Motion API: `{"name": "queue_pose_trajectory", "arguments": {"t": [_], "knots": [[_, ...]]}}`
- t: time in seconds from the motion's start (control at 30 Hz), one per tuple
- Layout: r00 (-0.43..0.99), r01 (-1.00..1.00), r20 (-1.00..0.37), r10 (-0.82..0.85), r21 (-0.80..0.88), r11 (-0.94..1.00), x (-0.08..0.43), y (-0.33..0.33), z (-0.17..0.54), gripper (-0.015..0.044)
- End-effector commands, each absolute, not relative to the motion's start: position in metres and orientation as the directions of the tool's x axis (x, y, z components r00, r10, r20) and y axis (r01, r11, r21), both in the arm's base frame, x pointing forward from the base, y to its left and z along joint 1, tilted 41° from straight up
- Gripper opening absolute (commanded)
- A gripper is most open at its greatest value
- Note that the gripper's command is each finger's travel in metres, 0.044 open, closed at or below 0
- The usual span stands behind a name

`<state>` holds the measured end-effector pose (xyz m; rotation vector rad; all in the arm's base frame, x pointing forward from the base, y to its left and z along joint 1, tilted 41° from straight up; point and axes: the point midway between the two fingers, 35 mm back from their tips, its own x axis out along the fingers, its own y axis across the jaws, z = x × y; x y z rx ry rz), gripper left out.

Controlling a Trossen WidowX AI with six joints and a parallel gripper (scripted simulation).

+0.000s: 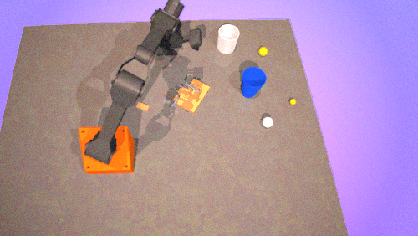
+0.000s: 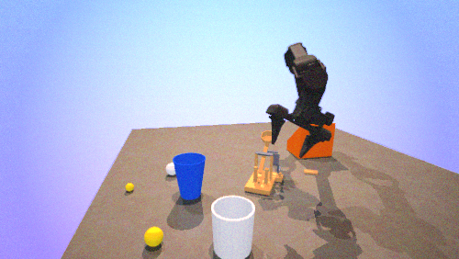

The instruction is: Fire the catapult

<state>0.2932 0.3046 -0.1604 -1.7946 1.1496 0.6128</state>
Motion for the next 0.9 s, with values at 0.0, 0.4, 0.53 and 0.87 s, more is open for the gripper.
{"name": "queue_pose_trajectory", "arguments": {"t": [0.0,0.4,0.53,0.87], "knots": [[0.454,-0.879,-0.804,-0.384,-0.475,-0.043,0.314,0.321,-0.156,0.044],[0.504,-0.787,-0.84,-0.199,-0.542,0.294,0.372,0.358,-0.135,0.044],[0.53,-0.744,-0.837,-0.136,-0.535,0.4,0.392,0.369,-0.124,0.044],[0.562,-0.69,-0.825,-0.067,-0.512,0.511,0.416,0.38,-0.11,0.044]]}}
